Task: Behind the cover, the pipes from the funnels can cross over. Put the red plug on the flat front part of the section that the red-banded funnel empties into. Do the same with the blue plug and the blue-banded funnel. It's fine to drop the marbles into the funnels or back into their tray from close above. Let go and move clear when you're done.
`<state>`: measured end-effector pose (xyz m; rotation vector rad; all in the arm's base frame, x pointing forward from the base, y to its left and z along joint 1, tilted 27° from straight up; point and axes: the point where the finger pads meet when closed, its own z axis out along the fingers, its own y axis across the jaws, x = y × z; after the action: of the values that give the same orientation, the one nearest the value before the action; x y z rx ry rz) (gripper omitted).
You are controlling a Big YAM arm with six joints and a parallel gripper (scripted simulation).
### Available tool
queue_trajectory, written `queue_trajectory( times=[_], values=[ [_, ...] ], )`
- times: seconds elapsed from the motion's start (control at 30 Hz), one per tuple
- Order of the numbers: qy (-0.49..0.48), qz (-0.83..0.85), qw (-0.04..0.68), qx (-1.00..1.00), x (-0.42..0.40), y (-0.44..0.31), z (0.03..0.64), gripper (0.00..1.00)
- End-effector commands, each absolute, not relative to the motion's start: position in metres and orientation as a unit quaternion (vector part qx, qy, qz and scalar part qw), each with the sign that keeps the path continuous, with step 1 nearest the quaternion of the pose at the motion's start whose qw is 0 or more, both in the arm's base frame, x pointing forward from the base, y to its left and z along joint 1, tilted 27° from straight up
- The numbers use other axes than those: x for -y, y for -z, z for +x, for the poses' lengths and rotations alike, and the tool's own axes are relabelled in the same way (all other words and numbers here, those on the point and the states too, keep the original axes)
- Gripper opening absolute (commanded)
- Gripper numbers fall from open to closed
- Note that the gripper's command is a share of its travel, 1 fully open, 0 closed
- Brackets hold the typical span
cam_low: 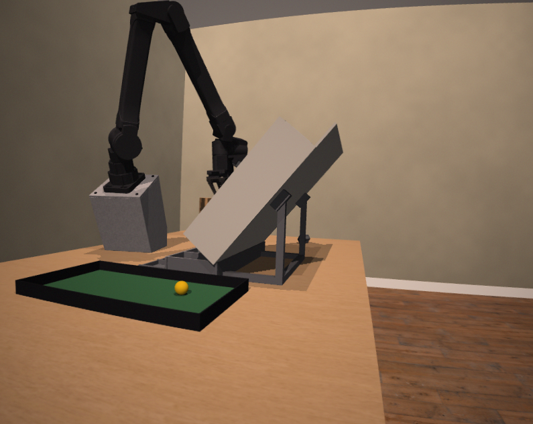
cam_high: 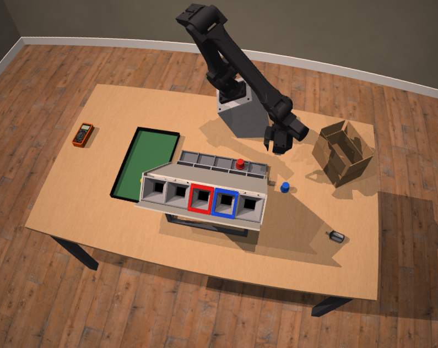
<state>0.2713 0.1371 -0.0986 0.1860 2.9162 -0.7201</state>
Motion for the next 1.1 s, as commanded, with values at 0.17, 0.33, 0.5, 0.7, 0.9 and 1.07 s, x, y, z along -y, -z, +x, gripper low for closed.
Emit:
queue_trajectory(
  times=[0.17, 0.33, 0.5, 0.7, 0.9, 1.07],
  values=[
    [0.224, 0.082, 0.059, -0.969, -0.183, 0.137, 0.294, 0.63],
    [0.225, 0.082, 0.050, -0.970, -0.189, 0.144, 0.294, 0.63],
    [0.228, 0.082, 0.040, -0.969, -0.194, 0.156, 0.292, 0.63],
    [0.219, 0.090, 0.045, -0.970, -0.198, 0.150, 0.300, 0.63],
    [0.222, 0.095, 0.041, -0.969, -0.191, 0.152, 0.305, 0.63],
    [0.231, 0.086, 0.034, -0.969, -0.180, 0.154, 0.339, 0.63]
  ],
)
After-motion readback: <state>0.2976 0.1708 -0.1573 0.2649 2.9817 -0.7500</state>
